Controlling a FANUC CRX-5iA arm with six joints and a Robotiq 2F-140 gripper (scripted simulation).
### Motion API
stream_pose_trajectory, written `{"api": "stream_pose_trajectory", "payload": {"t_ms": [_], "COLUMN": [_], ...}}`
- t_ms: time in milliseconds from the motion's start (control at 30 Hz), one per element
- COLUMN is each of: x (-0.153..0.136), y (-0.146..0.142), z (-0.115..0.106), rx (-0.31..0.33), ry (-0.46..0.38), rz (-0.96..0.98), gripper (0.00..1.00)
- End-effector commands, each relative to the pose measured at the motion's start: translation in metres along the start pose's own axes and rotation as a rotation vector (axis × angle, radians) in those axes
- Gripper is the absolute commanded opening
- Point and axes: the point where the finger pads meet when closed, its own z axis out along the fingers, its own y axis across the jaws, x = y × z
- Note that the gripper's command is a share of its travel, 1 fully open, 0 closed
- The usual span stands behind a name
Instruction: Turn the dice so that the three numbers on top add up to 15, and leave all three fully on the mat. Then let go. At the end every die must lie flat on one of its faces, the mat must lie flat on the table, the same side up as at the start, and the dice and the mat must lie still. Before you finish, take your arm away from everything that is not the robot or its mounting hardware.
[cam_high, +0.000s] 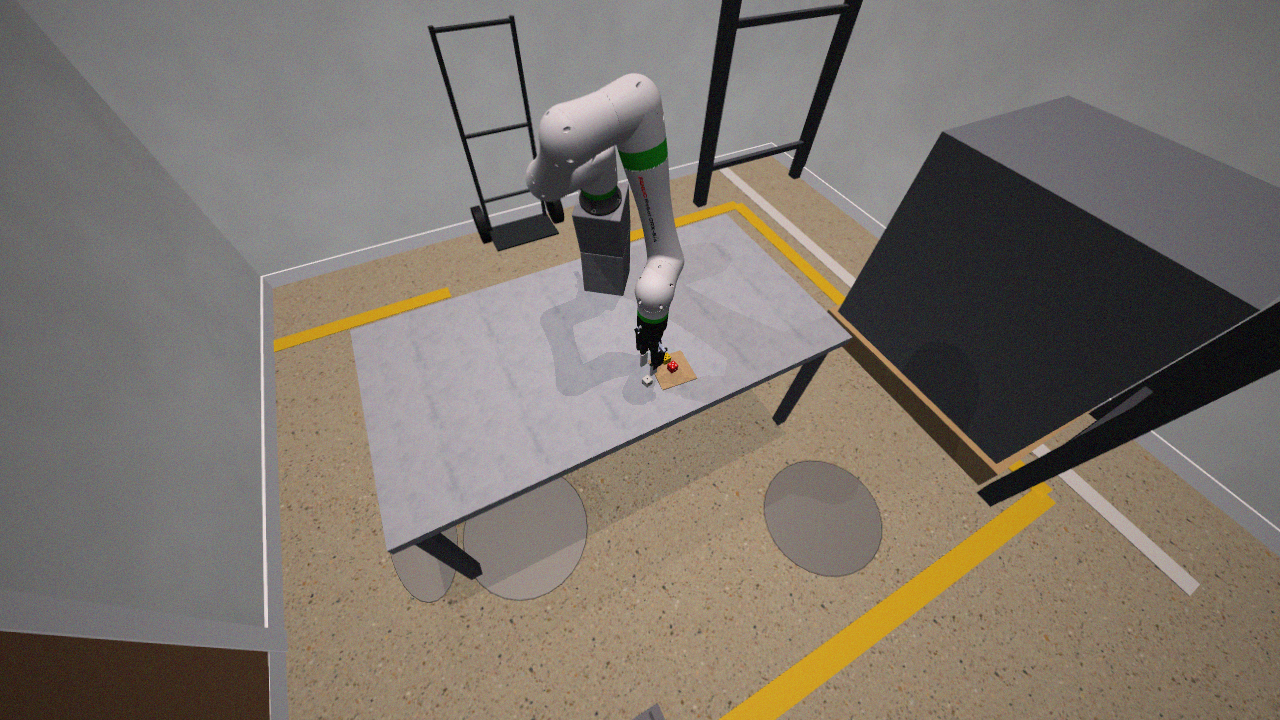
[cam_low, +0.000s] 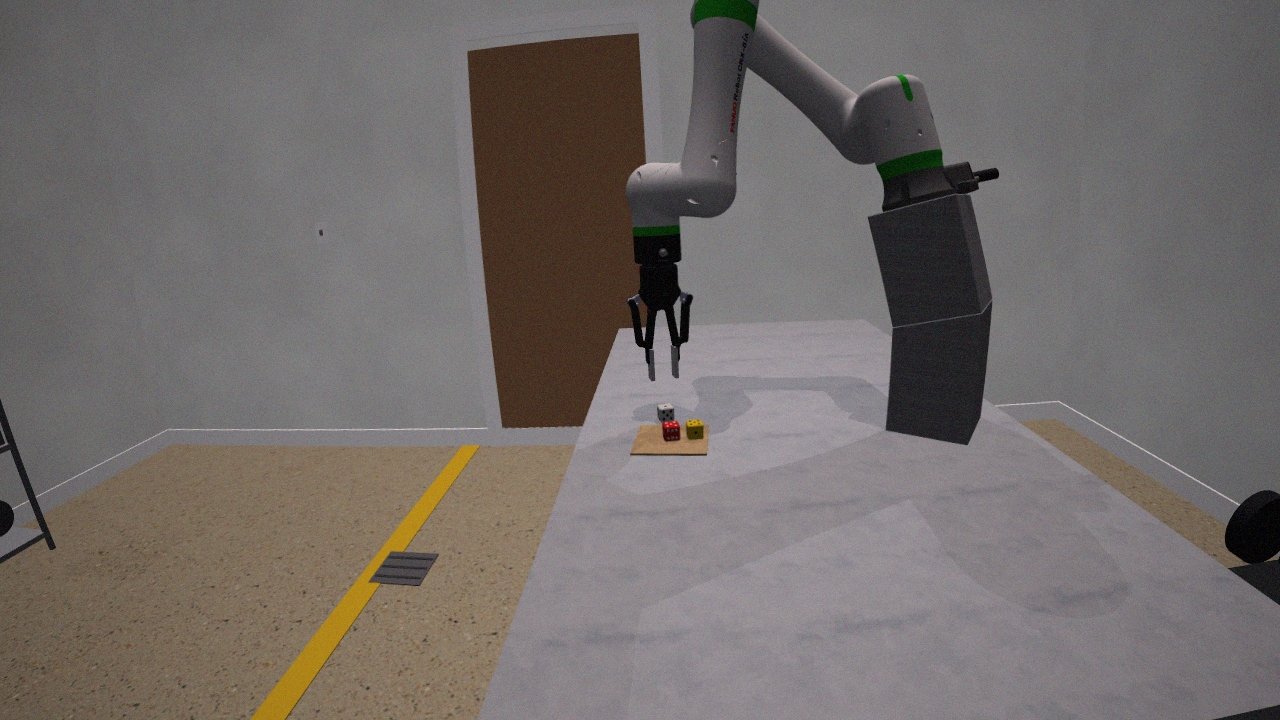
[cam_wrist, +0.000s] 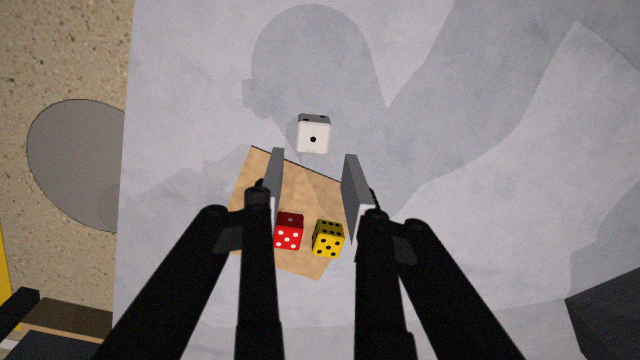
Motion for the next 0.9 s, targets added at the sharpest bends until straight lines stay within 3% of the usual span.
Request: {"api": "stream_pose_trajectory", "payload": {"t_ms": [0,867], "x": [0.000,0.000], "y": [0.000,0.000], "z": [0.000,0.010], "rx": [0.000,0.001], "ry": [0.000,0.002], "rz": [0.000,0.000], "gripper": [0.28,0.28]}}
